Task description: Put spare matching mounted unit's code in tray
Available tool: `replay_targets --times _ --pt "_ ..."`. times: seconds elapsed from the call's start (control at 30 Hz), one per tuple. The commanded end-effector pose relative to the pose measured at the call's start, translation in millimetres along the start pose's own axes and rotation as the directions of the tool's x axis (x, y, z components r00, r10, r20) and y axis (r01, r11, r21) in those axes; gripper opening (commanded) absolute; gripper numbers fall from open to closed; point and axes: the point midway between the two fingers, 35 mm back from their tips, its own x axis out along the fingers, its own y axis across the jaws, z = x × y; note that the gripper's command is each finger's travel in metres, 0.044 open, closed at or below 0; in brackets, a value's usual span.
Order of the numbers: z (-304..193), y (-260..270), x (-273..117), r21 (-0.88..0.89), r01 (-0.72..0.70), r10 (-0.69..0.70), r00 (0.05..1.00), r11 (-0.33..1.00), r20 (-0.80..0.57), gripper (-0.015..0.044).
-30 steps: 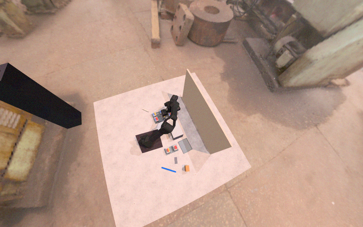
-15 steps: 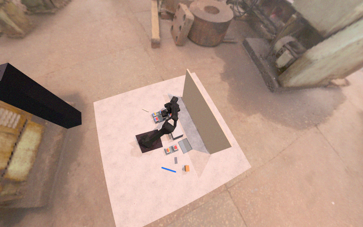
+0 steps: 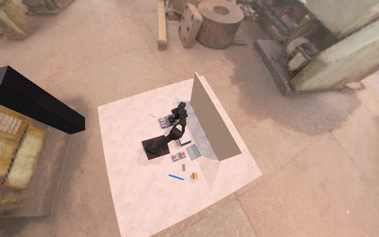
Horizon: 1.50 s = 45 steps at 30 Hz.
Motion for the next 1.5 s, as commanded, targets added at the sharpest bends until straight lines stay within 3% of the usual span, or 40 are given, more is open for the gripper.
replay_targets --times 0.0,0.1,0.37,0.53,0.8,1.1,1.47 --pt "0 0 0 0.0 0.0 0.0 1.0 1.0 0.0 0.0247" --pt "0 0 0 0.0 0.0 0.0 1.0 1.0 0.0 0.0169" --pt "0 0 0 0.0 0.0 0.0 1.0 1.0 0.0 0.0115" --pt "0 0 0 0.0 0.0 0.0 1.0 1.0 0.0 0.0" --pt "0 0 -2 0.0 0.0 0.0 1.0 1.0 0.0 0.0" --pt "1 0 -74 -0.004 0.001 -0.001 1.0 1.0 0.0 0.0" --pt "3 -3 -94 -0.007 0.012 -0.012 1.0 1.0 0.003 0.0"
